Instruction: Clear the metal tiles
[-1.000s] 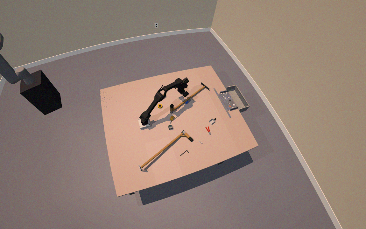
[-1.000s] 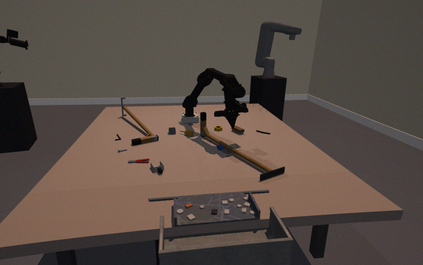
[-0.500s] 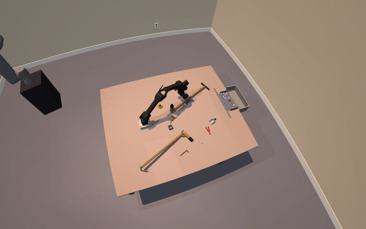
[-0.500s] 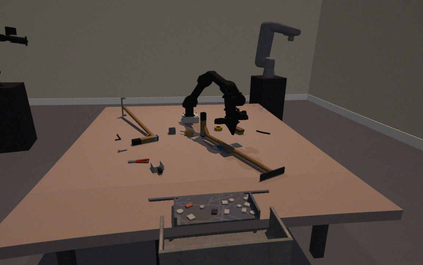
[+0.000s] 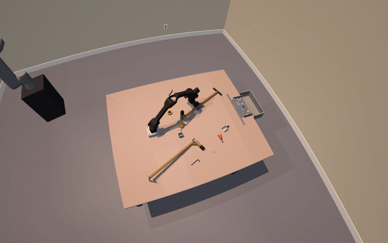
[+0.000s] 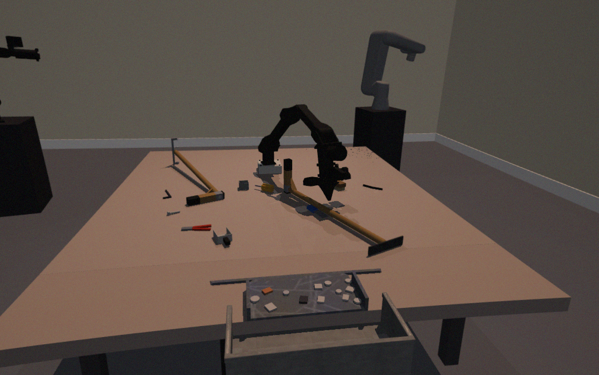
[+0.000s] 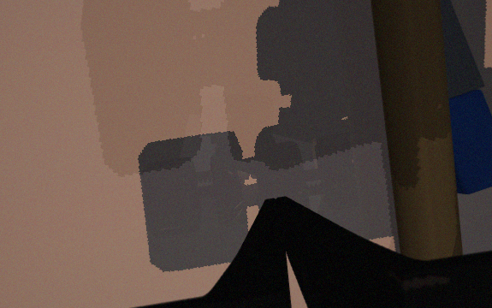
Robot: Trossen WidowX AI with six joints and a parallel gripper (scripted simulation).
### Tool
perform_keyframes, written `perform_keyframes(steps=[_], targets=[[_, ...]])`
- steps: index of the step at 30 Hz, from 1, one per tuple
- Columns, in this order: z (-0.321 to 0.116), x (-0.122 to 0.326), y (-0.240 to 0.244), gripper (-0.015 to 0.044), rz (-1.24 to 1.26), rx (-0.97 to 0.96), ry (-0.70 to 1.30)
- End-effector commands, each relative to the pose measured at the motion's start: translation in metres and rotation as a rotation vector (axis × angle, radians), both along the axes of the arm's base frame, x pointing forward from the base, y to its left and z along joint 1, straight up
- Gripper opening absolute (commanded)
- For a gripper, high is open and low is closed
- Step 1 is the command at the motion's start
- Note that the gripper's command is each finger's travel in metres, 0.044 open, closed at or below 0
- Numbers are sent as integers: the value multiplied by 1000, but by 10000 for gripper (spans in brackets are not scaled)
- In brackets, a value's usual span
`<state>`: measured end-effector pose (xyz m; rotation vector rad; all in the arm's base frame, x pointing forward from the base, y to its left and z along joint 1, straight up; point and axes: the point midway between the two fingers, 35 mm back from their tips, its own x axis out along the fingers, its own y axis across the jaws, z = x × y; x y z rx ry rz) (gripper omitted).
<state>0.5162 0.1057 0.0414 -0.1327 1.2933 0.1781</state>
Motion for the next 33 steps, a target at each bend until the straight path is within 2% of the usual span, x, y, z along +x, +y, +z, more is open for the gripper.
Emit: perform_keyframes(steps=[1, 33], targets=[[-13, -2, -1, 0, -5, -2, 11], [-14, 7, -27, 0, -5, -4, 11]])
